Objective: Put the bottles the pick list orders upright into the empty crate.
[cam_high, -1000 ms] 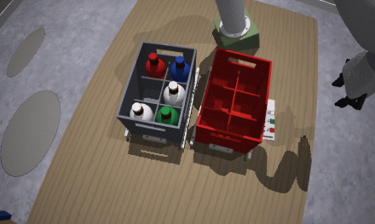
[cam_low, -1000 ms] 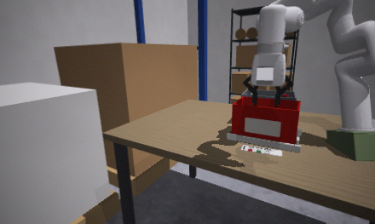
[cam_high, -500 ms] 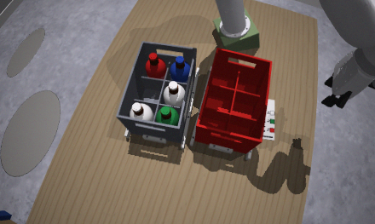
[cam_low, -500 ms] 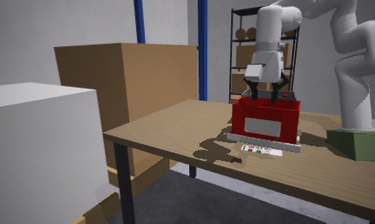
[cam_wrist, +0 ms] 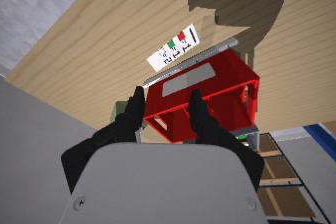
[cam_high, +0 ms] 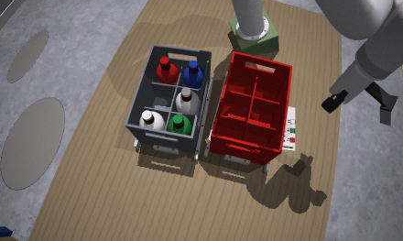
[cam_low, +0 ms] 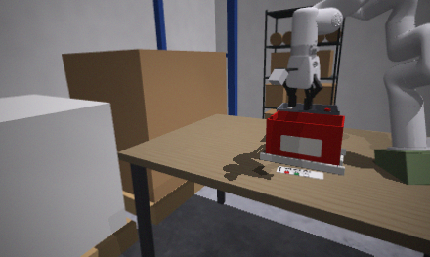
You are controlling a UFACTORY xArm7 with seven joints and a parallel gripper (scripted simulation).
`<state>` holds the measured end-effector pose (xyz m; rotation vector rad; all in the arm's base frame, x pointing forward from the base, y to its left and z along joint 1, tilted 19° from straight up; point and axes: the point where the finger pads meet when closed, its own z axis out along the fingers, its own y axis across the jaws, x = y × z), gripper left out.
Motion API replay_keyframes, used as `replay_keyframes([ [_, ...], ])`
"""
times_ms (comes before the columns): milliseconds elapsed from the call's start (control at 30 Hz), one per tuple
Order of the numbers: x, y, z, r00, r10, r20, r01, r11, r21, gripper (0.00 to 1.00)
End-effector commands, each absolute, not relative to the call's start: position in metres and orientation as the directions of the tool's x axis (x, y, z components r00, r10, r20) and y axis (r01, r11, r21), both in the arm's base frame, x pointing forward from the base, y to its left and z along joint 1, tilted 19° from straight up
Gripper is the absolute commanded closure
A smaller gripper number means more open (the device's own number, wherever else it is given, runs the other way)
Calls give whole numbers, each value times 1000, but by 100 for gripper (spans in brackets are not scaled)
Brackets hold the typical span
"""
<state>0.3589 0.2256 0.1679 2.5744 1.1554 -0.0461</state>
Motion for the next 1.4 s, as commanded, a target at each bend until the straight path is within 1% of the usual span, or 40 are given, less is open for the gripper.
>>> replay_keyframes([
  [0,361,208,180,778,620,-104,619,-726,299,35],
  [400,367,154,207,936,351,-3,334,-888,316,35],
  [467,367,154,207,936,351,-3,334,-888,316,35],
  [500,367,150,210,960,278,23,257,-913,316,35],
  [967,373,88,242,988,-71,139,-109,-952,287,35],
  [1033,373,88,242,988,-71,139,-109,-952,287,35],
  [1367,378,44,264,988,-71,139,-109,-952,287,35],
])
